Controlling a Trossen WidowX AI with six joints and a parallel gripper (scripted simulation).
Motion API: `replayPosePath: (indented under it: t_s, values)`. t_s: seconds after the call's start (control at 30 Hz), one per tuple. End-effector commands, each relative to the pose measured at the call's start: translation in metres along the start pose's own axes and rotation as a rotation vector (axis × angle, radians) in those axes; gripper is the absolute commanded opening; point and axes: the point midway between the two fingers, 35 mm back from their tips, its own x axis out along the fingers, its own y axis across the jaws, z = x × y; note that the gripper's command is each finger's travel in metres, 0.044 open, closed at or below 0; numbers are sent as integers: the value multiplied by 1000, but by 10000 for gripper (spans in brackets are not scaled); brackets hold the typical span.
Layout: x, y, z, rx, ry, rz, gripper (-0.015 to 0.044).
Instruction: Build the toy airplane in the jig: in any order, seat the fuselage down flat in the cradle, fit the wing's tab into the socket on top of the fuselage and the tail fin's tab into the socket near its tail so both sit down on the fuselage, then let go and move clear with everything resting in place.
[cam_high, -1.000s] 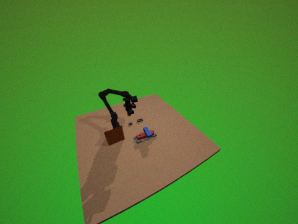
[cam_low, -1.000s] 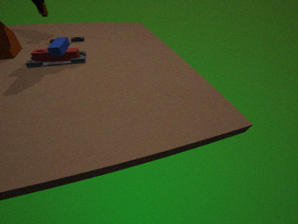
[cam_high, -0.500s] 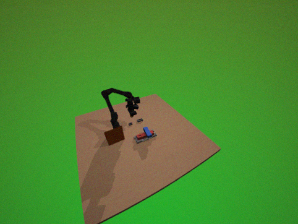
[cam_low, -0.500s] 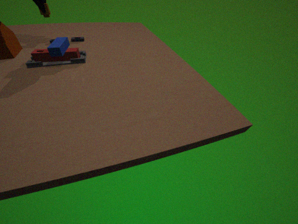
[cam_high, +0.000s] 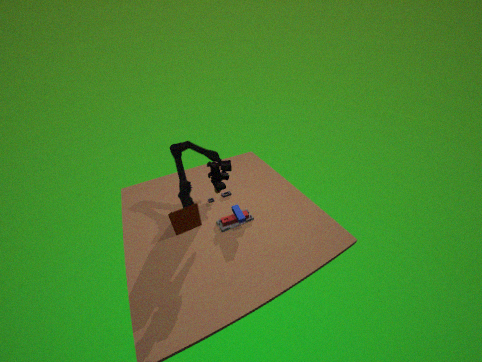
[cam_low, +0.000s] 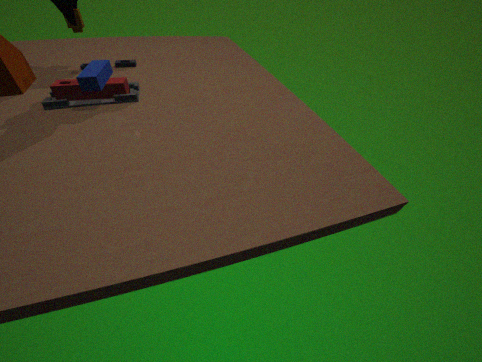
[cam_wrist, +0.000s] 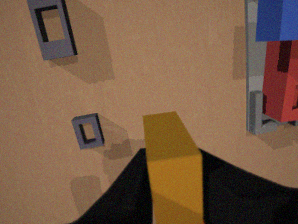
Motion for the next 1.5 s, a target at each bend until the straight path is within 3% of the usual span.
replayPosePath:
  t_s: [0.0, 1.47]
  values:
    - [1, -13, 3, -1, -2, -7, 0]
    - [37, -152, -8, 42, 5, 3, 0]
